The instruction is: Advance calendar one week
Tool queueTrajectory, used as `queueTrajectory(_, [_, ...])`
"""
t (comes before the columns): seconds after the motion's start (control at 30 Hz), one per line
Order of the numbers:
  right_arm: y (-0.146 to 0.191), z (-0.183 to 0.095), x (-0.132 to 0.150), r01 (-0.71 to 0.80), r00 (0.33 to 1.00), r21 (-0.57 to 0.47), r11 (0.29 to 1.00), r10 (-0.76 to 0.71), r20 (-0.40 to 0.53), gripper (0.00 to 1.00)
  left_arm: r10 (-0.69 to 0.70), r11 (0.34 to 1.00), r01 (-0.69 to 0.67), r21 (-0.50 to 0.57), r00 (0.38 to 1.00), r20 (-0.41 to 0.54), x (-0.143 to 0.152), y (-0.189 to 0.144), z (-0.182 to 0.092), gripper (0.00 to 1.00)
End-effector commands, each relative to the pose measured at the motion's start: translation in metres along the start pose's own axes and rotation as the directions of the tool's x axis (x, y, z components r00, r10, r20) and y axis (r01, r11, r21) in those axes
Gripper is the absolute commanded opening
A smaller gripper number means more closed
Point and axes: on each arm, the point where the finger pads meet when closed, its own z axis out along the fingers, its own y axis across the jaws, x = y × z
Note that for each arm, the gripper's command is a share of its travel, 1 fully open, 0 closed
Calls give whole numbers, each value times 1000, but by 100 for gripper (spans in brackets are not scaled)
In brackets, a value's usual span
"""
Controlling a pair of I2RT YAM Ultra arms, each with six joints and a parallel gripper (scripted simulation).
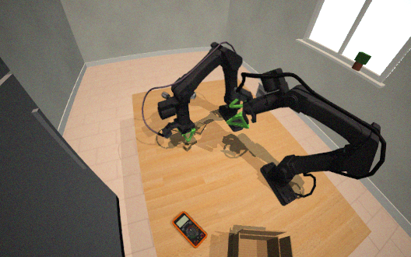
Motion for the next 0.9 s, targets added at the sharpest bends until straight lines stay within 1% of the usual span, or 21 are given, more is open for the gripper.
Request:
queueTrajectory(0.0, [-4, -2, -12, 166, 986, 90, 982, -168, 17, 55, -8, 1000, 8, 1, 1000, 23, -11, -3, -4, 100])
queueTrajectory(0.07, [-3, 0, -12, 172, 985, 110, 979, -174, 8, 55, -8, 1000, 8, 1, 1000, 23, -11, -3, -4, 100])
queueTrajectory(0.2, [11, 7, -12, 306, 952, 173, 936, -305, -34, 55, -8, 1000, 8, 1, 1000, 23, -11, -3, -4, 100])
queueTrajectory(0.3, [16, 10, -12, 359, 933, 192, 913, -356, -55, 55, -8, 1000, 8, 1, 1000, 23, -11, -3, -4, 100])
queueTrajectory(0.4, [20, 11, -11, 358, 934, 183, 916, -355, -51, 55, -8, 1000, 8, 1, 1000, 23, -11, -3, -4, 100])
queueTrajectory(0.7, [19, 8, -12, 351, 936, 182, 919, -349, -43, 55, -8, 1000, 8, 1, 1000, 23, -11, -3, -4, 100])
queueTrajectory(0.87, [14, 18, -18, 352, 936, 182, 918, -349, -45, 55, -8, 1000, 8, 1, 1000, 23, -11, -3, -4, 100])
